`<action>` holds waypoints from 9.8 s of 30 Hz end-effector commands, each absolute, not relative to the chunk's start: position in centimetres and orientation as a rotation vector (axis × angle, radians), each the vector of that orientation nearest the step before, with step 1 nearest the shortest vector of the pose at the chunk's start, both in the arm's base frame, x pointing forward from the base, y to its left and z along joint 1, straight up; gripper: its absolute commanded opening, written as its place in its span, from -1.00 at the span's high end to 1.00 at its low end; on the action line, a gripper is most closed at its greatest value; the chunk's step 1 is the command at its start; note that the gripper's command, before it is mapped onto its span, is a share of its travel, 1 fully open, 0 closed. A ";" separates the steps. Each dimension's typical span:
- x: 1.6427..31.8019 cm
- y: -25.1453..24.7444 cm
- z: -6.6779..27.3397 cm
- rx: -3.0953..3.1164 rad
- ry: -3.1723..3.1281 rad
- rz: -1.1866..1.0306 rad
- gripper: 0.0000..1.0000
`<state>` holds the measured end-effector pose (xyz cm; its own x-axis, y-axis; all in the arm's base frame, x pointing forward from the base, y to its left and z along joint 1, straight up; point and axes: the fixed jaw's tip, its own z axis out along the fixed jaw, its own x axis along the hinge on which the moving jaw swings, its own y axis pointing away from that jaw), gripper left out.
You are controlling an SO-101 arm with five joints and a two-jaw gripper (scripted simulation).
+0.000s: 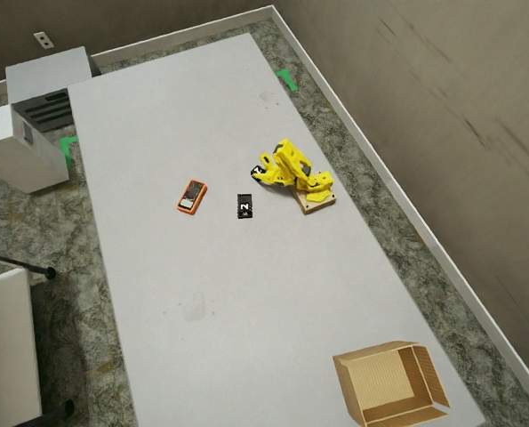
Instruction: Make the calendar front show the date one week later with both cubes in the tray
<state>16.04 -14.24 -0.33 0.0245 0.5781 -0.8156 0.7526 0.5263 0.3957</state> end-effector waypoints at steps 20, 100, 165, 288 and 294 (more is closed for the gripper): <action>16.2 -14.2 1.5 1.264 1.488 -0.044 0.29; 18.7 -17.1 7.8 1.025 1.400 -0.200 0.30; 19.4 -18.0 5.4 0.193 2.040 -0.823 0.30; 13.4 -16.6 3.7 -2.247 2.077 -0.754 0.30; 13.1 -16.5 3.2 -2.370 2.012 -0.622 0.30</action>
